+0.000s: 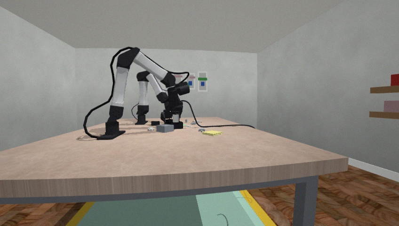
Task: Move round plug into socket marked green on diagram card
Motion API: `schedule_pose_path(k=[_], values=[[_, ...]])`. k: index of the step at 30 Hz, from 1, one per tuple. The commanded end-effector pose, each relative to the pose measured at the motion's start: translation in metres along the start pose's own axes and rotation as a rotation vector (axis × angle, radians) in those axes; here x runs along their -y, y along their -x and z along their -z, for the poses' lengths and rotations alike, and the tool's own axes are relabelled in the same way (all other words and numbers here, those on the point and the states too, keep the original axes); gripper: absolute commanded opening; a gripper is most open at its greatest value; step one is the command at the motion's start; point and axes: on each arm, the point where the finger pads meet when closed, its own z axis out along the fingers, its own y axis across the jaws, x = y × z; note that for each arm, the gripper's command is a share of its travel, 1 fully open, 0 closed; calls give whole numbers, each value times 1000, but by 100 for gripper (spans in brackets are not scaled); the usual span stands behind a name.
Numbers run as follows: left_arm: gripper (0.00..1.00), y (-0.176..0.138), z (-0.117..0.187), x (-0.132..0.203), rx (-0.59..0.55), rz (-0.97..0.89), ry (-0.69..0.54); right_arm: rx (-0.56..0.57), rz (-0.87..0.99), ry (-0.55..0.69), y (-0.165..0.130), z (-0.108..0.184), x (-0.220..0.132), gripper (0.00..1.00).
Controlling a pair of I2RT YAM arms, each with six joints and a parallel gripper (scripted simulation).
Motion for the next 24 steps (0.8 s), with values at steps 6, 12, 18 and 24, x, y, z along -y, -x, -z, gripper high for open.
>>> schedule_pose_path(k=[6,12,18,24], values=[[93,6,-15,-4,14,-7,15,-8,-13,6,-6,-15,-1,42],[96,8,-19,-7,14,-7,15,-8,-13,6,-6,-15,0,31],[73,7,-18,-5,14,-7,15,-8,-13,6,-6,-15,0,33],[73,6,-17,-5,14,-7,15,-8,-12,5,-6,-15,0,33]])
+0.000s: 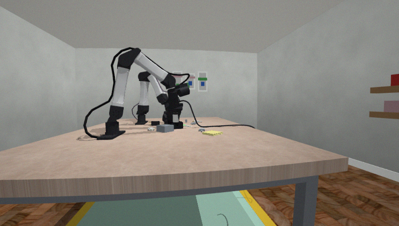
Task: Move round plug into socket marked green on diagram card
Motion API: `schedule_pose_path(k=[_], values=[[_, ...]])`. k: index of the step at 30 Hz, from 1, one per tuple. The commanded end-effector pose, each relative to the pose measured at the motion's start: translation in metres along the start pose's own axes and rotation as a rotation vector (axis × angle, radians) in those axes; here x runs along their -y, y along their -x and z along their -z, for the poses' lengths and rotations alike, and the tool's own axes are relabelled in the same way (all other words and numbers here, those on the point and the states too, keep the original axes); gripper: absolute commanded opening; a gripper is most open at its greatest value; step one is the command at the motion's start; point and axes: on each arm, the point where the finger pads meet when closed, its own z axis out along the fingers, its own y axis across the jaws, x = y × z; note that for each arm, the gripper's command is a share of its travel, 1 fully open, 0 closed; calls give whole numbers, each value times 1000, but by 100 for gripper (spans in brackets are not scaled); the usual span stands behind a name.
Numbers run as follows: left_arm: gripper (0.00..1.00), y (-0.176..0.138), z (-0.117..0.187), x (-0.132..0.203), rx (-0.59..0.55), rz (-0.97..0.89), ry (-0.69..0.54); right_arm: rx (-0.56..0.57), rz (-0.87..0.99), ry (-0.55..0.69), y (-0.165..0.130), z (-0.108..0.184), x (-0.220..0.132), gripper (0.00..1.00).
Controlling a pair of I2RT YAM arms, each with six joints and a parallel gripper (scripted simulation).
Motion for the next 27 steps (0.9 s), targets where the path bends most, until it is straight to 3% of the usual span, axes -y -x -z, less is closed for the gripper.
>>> schedule_pose_path(k=[1,9,17,22,27], values=[[73,7,-2,-2,15,-16,3,-9,5,-3,-1,-8,-1,33],[73,7,-2,-2,15,-16,3,-20,18,-25,1,-6,-2,33],[73,5,-3,-2,8,-12,1,52,-42,81,7,6,7,33],[73,-1,-4,0,-13,2,-3,53,-17,43,12,8,7,33],[73,-16,-6,5,-69,38,-15,24,94,-119,28,14,5,33]])
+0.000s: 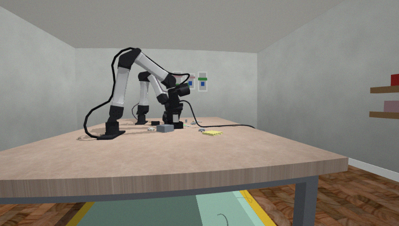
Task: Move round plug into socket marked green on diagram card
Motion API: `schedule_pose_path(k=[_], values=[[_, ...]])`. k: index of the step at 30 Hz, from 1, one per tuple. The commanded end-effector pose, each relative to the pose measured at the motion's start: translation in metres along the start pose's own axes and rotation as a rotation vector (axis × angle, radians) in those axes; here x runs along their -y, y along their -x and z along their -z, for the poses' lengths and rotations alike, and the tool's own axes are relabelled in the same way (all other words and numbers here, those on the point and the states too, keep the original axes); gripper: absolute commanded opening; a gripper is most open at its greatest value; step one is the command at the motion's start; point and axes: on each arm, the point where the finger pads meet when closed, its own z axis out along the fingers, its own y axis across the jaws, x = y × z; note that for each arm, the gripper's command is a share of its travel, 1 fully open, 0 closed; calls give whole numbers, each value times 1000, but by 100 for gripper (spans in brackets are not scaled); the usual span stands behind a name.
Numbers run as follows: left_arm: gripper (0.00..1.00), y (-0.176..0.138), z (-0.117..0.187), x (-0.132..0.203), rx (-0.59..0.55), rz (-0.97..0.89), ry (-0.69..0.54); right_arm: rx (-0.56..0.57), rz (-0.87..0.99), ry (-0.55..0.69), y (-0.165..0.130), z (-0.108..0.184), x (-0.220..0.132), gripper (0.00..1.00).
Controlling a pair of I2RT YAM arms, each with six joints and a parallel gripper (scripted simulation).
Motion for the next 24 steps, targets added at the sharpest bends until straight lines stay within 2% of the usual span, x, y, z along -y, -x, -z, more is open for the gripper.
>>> schedule_pose_path(k=[1,4,10,14,17,24], values=[[73,-21,-7,7,-86,44,-23,31,103,-153,30,16,5,33],[73,-29,-8,9,-116,63,-29,48,100,-147,34,21,8,33],[73,-39,-9,12,-152,86,-37,153,2,15,35,28,17,33],[73,-40,-9,12,-156,89,-37,171,-20,47,35,31,16,33],[73,-41,-10,13,-160,92,-38,148,10,3,36,30,13,33],[73,-47,-11,14,-182,106,-43,60,131,-183,43,28,10,33]])
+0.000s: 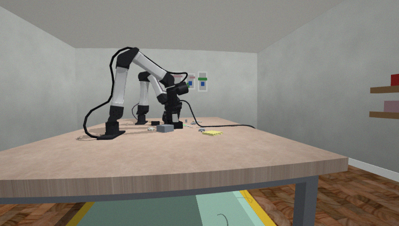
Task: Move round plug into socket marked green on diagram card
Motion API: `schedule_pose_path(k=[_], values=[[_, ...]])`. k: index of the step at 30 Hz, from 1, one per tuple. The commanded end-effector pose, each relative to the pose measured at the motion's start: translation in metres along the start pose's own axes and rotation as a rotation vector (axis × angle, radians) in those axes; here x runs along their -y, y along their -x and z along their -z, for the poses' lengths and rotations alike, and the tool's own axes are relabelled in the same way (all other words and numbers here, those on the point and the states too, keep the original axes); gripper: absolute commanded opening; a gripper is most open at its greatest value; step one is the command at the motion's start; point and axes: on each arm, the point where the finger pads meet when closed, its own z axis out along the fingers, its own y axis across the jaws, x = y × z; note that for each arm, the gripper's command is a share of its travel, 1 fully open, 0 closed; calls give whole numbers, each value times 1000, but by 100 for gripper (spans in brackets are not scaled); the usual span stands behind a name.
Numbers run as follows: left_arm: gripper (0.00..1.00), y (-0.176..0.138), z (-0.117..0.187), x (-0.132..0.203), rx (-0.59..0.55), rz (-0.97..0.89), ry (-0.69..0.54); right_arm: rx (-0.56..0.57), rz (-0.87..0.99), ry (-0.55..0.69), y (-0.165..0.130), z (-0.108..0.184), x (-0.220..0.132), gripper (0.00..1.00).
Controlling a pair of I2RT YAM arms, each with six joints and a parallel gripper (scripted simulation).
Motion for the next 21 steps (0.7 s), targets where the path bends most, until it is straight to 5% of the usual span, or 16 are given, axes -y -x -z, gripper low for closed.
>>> schedule_pose_path(k=[1,12,21], values=[[73,-49,-10,12,-181,107,-29,99,101,-148,41,25,15,33],[73,-43,-9,10,-159,92,-24,208,-41,76,34,28,21,33],[73,-46,-9,11,-172,101,-27,110,90,-121,41,26,14,33]])
